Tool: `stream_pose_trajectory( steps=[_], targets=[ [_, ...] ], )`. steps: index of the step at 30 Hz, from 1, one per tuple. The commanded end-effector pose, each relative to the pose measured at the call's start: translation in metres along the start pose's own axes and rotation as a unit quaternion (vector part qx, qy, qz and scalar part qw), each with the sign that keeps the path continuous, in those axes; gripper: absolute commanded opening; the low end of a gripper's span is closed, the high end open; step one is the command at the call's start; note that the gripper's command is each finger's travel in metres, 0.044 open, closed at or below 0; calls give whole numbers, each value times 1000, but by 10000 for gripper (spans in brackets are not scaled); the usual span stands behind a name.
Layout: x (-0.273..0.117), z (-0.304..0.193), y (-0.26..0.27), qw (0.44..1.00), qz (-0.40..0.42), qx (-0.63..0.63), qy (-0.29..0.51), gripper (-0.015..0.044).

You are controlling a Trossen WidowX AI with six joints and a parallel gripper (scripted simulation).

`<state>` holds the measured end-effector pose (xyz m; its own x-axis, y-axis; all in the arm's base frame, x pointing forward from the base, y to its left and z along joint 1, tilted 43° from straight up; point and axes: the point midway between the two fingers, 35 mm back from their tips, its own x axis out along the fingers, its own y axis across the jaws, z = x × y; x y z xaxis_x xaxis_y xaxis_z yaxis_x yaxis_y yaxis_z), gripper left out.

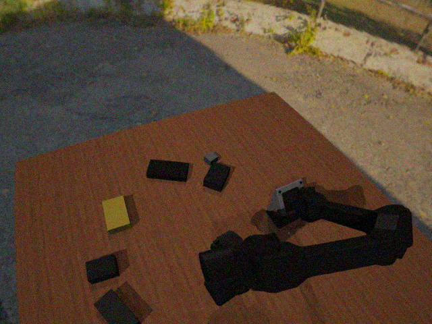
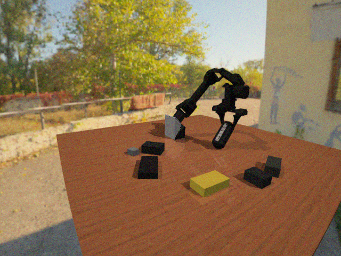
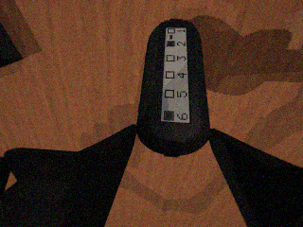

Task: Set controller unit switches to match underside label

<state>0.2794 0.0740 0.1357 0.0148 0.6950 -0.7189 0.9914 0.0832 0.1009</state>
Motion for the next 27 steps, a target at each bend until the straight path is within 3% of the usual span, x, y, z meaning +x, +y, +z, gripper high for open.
stream_pose_trajectory(
  steps=[1, 27],
  targets=[
    [-2, 7, 1, 1000, 0, -2, -7, 336],
    [-11, 27, 1, 1000, 0, -2, -8, 338]
  ],
)
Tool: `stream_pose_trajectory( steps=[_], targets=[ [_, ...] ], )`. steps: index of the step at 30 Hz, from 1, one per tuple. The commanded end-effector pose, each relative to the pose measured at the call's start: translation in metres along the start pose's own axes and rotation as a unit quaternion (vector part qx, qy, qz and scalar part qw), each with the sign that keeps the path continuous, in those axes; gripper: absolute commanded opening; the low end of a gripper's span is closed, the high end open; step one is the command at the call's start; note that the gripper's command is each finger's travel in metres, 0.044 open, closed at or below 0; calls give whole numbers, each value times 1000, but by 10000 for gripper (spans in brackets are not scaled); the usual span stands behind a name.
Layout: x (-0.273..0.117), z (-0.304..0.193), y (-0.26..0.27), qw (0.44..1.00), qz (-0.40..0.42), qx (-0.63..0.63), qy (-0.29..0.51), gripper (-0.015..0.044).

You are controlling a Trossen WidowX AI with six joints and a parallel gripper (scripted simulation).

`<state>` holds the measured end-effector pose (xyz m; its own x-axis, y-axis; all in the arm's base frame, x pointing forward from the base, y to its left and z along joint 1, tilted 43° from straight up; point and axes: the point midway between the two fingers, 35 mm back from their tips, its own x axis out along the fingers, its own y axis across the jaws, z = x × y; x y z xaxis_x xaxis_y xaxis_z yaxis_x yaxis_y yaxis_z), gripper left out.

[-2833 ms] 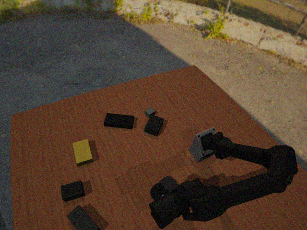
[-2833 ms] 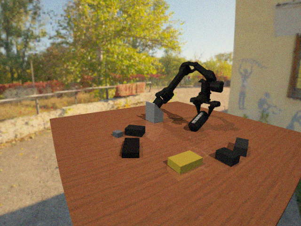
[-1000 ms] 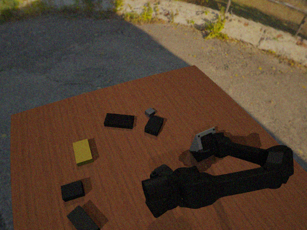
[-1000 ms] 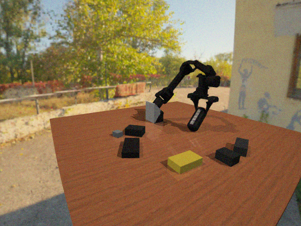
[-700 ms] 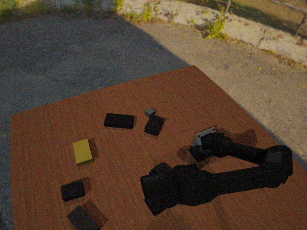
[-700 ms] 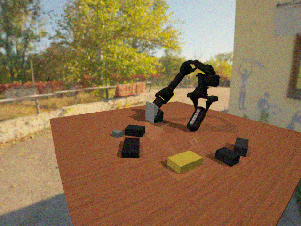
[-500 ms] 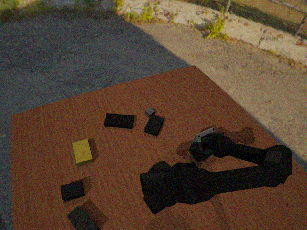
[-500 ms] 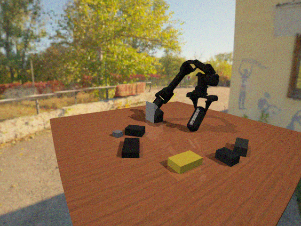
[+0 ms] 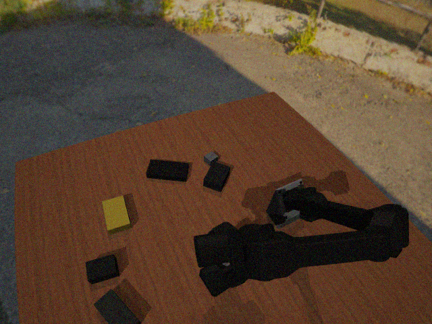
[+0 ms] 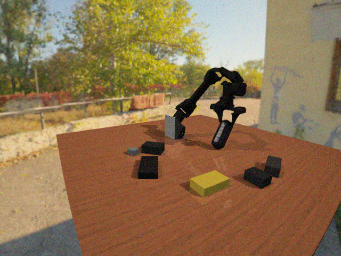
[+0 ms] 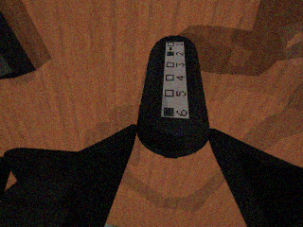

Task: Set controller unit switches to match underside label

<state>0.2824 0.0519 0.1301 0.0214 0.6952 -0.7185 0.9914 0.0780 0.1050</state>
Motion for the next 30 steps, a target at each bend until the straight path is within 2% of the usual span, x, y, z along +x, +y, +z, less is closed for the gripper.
stream_pose_trajectory(
  steps=[1, 30],
  targets=[
    [0, 8, 0, 1000, -4, -2, -8, 338],
    [-5, 31, 0, 1000, -4, -2, -8, 338]
  ],
)
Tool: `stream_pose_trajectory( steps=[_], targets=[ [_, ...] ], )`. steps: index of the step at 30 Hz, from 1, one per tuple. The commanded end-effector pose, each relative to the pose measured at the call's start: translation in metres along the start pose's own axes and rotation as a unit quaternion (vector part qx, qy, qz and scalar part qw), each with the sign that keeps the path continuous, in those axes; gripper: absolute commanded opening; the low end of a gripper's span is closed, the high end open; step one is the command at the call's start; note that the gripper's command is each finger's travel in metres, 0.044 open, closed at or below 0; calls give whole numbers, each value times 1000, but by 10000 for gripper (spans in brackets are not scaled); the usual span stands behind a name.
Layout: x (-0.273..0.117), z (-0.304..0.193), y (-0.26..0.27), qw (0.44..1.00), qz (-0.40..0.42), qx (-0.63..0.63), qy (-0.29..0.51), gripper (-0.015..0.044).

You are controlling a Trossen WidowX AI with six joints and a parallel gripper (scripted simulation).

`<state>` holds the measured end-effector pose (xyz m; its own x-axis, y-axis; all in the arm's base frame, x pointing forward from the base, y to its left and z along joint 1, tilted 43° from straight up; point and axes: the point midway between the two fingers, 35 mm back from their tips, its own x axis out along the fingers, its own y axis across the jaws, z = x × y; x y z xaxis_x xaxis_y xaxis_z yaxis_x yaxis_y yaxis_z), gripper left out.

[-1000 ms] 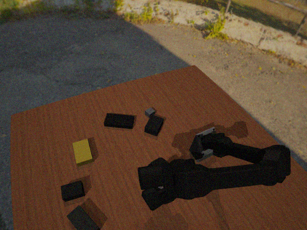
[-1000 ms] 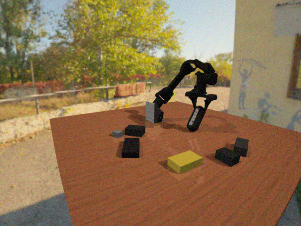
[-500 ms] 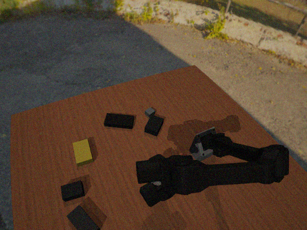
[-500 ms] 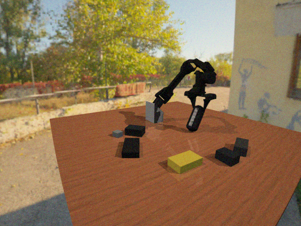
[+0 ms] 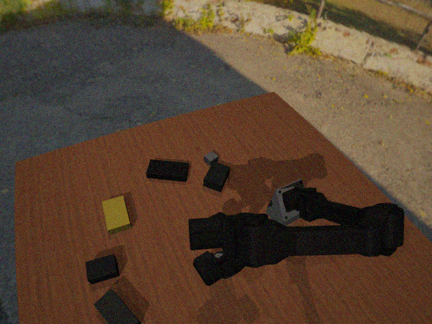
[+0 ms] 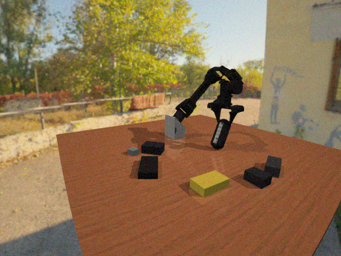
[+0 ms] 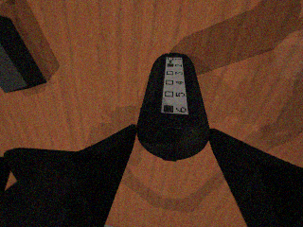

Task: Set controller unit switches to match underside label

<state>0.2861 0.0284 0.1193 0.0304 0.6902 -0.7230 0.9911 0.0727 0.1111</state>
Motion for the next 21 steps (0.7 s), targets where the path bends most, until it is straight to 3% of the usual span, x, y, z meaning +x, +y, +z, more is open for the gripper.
stream_pose_trajectory(
  steps=[1, 21],
  targets=[
    [3, 7, 0, 1000, -8, -2, -4, 338],
    [1, 26, 0, 1000, -8, -2, -5, 338]
  ],
)
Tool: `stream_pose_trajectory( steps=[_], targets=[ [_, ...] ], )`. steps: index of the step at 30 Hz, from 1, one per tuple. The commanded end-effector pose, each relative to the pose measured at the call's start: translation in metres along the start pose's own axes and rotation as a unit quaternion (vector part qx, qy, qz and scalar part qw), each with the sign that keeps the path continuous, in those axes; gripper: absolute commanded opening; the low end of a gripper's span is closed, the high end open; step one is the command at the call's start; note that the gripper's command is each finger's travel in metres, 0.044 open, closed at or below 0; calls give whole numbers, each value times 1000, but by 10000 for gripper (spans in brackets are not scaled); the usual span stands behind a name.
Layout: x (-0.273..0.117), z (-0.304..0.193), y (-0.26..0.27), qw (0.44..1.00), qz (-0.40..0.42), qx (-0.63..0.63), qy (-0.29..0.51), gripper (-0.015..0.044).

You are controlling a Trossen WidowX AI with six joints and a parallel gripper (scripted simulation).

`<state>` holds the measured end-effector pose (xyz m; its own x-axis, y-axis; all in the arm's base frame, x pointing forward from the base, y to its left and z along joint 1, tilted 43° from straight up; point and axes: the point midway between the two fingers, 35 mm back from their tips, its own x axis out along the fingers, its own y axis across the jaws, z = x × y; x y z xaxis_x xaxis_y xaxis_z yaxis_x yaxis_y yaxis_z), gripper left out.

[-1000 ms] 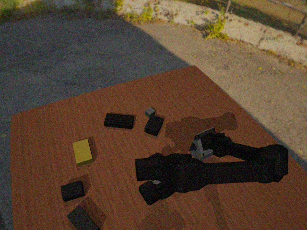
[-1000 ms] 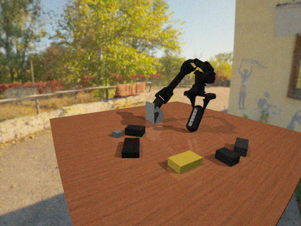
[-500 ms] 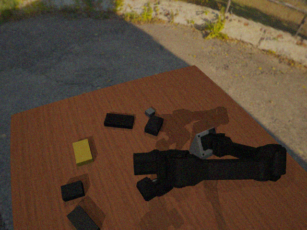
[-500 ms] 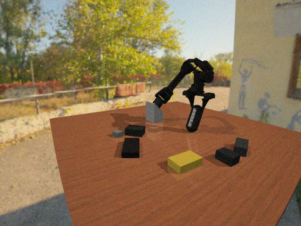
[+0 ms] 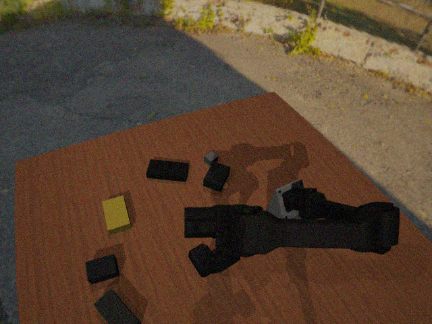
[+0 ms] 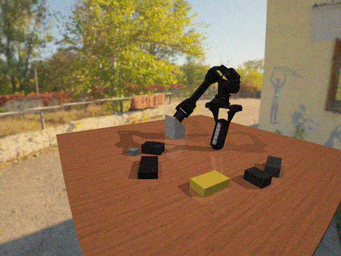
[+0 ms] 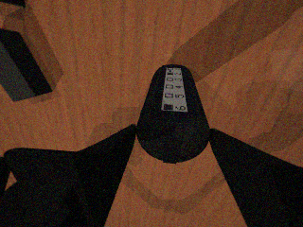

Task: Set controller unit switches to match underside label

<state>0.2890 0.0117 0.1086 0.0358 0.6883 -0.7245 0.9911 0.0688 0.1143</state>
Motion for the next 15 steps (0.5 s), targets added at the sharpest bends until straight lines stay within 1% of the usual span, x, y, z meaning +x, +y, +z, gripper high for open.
stream_pose_trajectory(
  steps=[1, 15],
  targets=[
    [5, 8, -1, 1000, -10, -3, -3, 338],
    [4, 19, -1, 1000, -10, -3, -4, 338]
  ],
)
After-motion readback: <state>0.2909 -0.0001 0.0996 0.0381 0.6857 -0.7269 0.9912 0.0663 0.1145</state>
